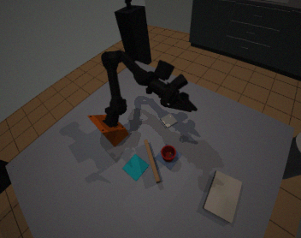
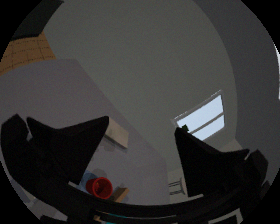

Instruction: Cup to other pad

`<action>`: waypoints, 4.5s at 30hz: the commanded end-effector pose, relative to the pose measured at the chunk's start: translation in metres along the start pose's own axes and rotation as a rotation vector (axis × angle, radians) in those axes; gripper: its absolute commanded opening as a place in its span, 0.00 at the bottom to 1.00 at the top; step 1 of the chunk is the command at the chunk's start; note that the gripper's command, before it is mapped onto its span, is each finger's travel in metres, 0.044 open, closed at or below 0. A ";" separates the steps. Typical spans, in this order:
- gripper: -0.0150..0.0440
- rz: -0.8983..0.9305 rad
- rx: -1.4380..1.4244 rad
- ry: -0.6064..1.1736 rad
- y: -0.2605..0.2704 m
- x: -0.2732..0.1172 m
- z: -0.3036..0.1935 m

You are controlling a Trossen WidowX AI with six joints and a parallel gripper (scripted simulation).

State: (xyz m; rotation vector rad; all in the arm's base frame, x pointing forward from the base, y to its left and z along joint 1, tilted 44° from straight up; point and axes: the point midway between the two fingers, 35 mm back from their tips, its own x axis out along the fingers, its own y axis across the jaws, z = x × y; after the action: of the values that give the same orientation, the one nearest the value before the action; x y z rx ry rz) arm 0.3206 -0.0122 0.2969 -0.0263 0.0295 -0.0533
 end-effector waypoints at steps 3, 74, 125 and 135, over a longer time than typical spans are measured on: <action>0.80 0.036 0.102 0.131 0.003 0.013 -0.024; 0.50 -0.623 1.776 1.673 0.083 -0.002 -0.256; 0.25 -0.631 1.782 1.673 0.027 -0.008 -0.206; 0.25 -0.631 1.782 1.673 0.027 -0.008 -0.206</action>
State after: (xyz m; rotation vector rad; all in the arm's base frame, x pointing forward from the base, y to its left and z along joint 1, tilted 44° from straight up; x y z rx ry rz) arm 0.3076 0.0105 0.0904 1.8101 1.6343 -0.7008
